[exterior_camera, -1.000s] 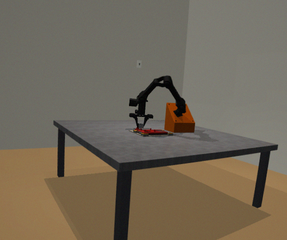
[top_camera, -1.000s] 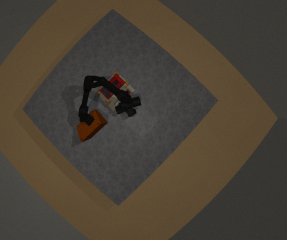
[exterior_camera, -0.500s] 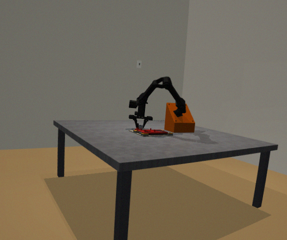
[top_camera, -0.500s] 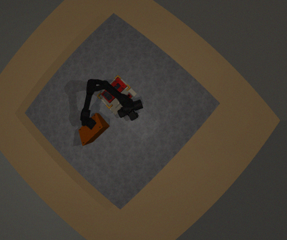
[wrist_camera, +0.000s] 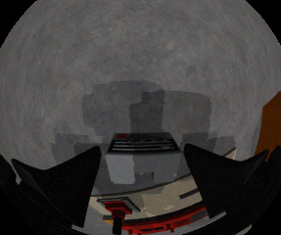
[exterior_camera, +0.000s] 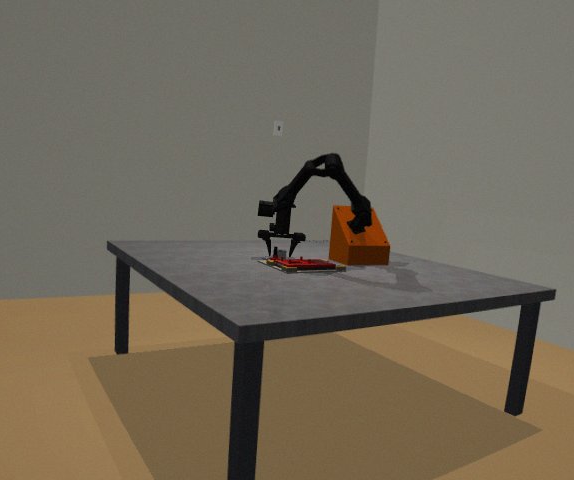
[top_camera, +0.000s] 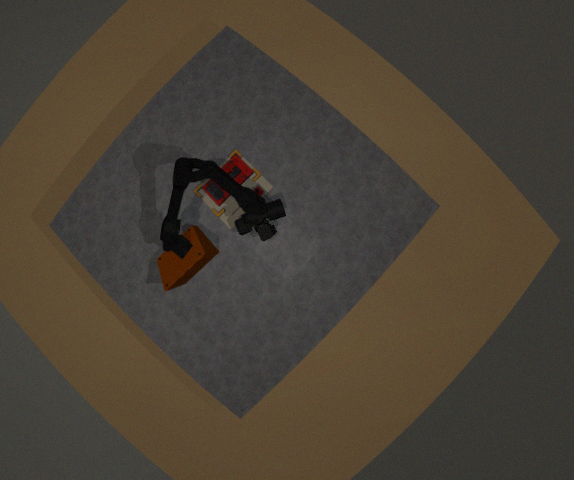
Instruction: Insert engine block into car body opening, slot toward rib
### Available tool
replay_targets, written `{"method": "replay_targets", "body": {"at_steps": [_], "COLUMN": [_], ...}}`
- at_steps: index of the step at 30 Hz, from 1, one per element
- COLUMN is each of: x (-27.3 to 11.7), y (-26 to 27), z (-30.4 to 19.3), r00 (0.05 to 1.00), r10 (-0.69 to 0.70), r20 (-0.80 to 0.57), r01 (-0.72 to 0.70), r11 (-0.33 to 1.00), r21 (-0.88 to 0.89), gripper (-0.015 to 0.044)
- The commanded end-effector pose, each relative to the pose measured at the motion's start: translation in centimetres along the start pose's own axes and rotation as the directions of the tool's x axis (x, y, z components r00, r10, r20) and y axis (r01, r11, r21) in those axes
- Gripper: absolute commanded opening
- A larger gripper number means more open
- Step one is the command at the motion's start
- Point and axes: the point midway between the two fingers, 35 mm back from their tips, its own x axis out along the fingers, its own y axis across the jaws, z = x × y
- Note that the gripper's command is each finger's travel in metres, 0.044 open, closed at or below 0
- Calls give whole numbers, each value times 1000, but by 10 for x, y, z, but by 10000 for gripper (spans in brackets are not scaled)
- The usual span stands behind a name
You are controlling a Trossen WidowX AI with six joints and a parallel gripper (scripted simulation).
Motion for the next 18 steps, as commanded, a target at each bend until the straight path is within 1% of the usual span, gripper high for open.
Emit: {"method": "replay_targets", "body": {"at_steps": [1, 7, 16, 18], "x": [0, -3, -42, -45], "y": [0, 0, 1, 1], "z": [1, 0, 1, 1], "r00": [1000, 1000, 1000, 1000], "r10": [-2, -9, -16, -16], "r20": [2, 1, 3, 3], "r01": [2, 9, 16, 16], "r11": [1000, 1000, 1000, 1000], "r21": [1, 1, 2, 2], "gripper": [440, 440, 440, 440]}}
